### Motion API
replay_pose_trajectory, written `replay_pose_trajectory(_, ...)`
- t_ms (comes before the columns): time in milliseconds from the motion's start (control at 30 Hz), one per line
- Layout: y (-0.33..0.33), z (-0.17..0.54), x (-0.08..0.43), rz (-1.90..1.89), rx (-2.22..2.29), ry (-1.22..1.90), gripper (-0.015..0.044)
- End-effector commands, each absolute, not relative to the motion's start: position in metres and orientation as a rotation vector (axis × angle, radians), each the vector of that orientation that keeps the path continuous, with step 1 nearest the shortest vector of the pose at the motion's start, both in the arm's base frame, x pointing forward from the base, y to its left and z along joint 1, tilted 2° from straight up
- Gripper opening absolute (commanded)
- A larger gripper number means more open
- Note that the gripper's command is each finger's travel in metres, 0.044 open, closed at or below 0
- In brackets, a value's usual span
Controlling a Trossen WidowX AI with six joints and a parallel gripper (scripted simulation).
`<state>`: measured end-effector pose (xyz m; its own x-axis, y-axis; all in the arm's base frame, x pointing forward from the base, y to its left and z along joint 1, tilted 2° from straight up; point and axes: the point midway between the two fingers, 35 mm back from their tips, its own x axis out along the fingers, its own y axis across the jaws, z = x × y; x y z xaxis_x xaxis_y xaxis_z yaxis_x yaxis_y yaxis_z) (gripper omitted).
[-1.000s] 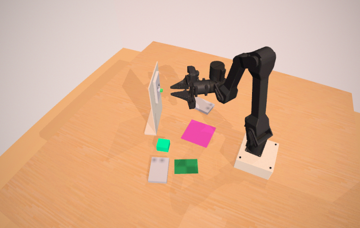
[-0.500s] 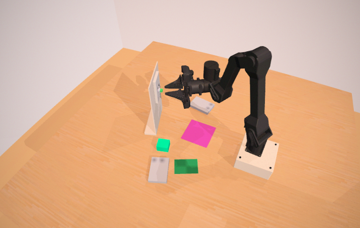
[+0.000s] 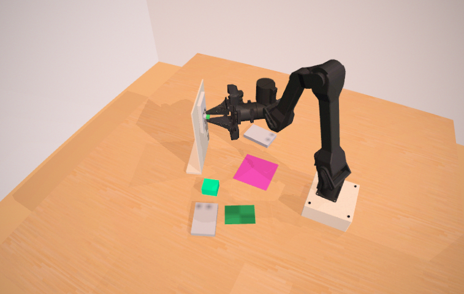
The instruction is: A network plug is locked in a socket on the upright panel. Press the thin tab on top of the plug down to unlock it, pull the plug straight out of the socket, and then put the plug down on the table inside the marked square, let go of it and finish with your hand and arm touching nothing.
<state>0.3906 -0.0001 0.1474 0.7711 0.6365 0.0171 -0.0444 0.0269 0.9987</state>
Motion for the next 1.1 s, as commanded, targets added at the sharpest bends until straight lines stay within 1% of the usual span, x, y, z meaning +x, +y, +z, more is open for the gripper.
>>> replay_pose_trajectory(0, -0.0004, 0.148, 0.3934, 0.559, 1.462, 0.505, 0.009)
replay_pose_trajectory(467, -0.0004, 0.148, 0.3934, 0.559, 1.462, 0.505, 0.0)
replay_pose_trajectory(1067, -0.0039, 0.1474, 0.3838, 0.558, 1.462, 0.506, 0.0)
